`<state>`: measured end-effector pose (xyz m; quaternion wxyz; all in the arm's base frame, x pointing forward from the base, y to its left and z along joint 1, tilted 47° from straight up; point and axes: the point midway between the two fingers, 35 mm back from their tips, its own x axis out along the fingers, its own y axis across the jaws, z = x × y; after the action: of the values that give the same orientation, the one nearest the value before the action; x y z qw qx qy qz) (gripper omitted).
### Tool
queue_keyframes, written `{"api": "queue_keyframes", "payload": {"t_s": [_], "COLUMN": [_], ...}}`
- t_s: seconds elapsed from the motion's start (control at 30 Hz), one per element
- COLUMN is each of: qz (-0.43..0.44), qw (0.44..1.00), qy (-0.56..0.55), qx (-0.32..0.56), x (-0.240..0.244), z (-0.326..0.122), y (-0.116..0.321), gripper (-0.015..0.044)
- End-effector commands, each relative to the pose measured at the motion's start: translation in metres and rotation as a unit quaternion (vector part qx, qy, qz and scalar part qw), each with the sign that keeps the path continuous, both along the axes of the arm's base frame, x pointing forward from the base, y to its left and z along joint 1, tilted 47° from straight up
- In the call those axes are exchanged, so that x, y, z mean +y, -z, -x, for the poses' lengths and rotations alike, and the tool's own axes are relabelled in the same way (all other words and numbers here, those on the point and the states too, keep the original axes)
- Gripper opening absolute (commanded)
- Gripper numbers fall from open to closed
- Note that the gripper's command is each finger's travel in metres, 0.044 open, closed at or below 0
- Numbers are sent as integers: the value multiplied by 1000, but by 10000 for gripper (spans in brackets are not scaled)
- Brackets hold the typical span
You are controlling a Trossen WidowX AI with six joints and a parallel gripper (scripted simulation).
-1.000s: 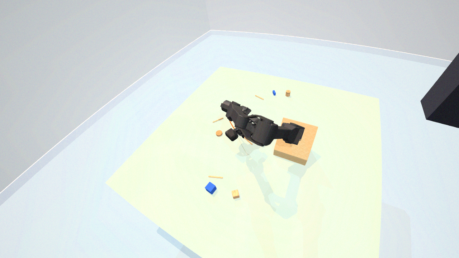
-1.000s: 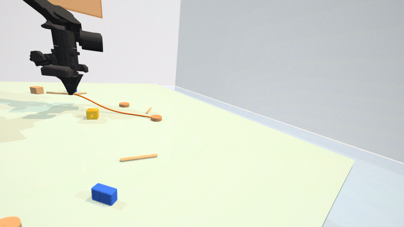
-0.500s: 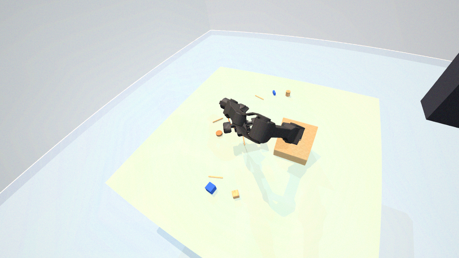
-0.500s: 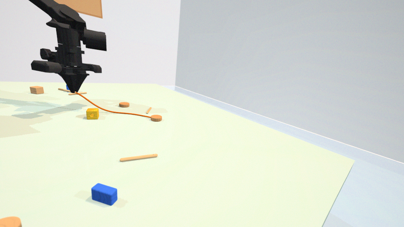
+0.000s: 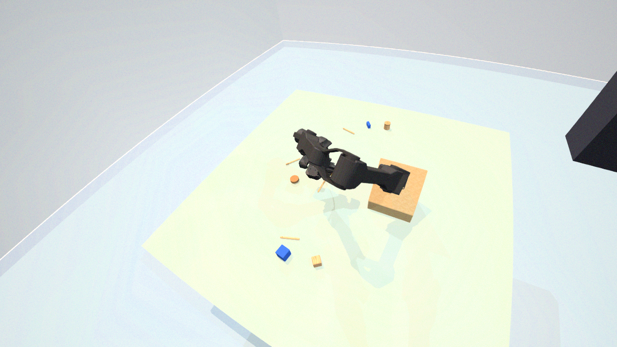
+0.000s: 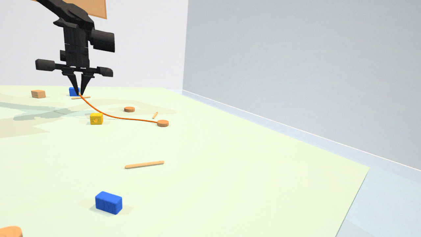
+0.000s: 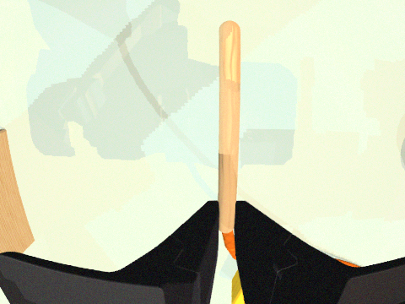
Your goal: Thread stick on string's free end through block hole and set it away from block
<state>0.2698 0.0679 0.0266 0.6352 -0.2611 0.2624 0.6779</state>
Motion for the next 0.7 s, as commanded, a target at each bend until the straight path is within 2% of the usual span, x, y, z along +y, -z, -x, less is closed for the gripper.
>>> {"api": "queue_keyframes", "payload": {"t_s": [0.0, 0.33, 0.67], "qz": [6, 19, 34], "qw": [998, 966, 899], "qy": [45, 169, 287], "qx": [52, 194, 329], "x": [-3, -8, -13], "z": [-3, -7, -11], "y": [0, -1, -3], "gripper": [0, 0, 0]}}
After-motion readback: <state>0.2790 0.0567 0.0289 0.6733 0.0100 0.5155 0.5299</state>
